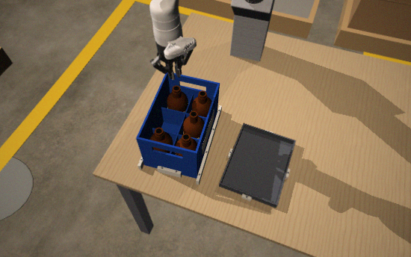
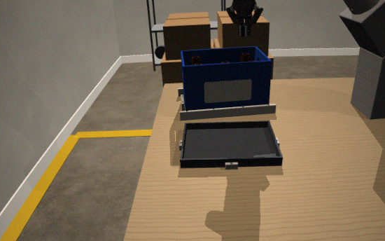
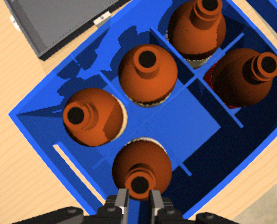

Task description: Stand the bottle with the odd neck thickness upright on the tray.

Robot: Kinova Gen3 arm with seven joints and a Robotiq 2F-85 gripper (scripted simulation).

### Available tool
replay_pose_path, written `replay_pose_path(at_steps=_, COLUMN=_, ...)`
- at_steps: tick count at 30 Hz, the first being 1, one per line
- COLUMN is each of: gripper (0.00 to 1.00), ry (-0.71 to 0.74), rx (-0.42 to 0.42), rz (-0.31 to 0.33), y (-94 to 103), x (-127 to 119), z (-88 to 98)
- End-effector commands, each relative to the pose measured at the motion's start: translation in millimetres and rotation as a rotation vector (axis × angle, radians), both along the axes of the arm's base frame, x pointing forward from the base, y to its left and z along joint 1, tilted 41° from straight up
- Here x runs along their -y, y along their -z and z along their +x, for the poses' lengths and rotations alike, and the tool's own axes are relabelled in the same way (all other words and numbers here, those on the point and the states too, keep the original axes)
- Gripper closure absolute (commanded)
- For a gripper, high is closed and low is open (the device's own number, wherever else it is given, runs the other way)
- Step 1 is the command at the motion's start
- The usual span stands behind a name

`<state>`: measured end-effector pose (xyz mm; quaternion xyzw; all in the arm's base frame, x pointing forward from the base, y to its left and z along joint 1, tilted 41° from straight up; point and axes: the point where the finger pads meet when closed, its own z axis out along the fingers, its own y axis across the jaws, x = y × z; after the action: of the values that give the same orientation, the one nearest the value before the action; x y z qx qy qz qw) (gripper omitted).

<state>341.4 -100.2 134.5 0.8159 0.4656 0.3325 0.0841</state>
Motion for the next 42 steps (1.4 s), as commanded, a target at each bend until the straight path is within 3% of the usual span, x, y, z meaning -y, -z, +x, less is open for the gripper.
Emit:
replay_pose_path(at_steps=1, gripper=0.36, ry=0.027, rx=0.02, rz=-0.011, y=-0.4, x=4.2, z=-1.8)
replay_pose_path(at_steps=42, gripper=0.36, ry=0.023, rx=0.015, rz=0.004, y=3.8, x=3.1, z=1.5)
